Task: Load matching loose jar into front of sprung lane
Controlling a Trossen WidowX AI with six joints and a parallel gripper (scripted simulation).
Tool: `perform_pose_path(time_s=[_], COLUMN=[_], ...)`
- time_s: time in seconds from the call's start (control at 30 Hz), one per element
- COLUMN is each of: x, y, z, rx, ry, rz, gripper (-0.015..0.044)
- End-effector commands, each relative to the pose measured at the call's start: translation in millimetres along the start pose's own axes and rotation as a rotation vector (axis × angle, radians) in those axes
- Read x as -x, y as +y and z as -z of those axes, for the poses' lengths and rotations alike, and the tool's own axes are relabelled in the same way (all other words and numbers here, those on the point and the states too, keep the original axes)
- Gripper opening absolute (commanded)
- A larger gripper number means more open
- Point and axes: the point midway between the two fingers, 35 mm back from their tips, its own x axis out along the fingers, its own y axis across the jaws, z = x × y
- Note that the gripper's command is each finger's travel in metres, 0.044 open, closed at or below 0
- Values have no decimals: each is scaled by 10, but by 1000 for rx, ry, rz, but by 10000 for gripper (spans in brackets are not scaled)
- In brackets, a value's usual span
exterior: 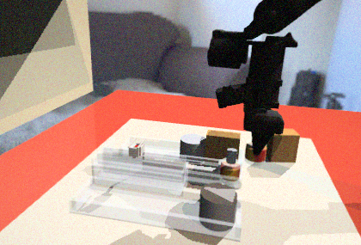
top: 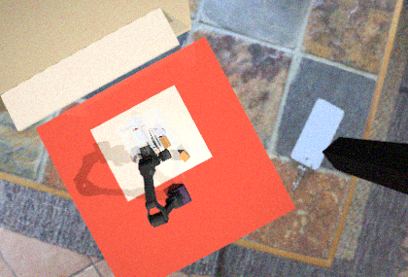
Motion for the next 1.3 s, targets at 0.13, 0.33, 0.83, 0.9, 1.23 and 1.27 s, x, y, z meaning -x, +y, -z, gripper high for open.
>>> perform_pose_path(time_s=[0.13,0.33,0.83,0.9,1.23,1.27], x=[-187,-251,-251,-251,-252,-252], y=[12,12,11,11,10,10], z=[-5,-6,-53,-59,-93,-96], rx=[-15,-15,-15,-15,-15,-15], ry=[0,0,0,-1,-1,-1], rz=[-2,-2,-2,-2,-2,-2], gripper=[0,0,0,0,0,0])
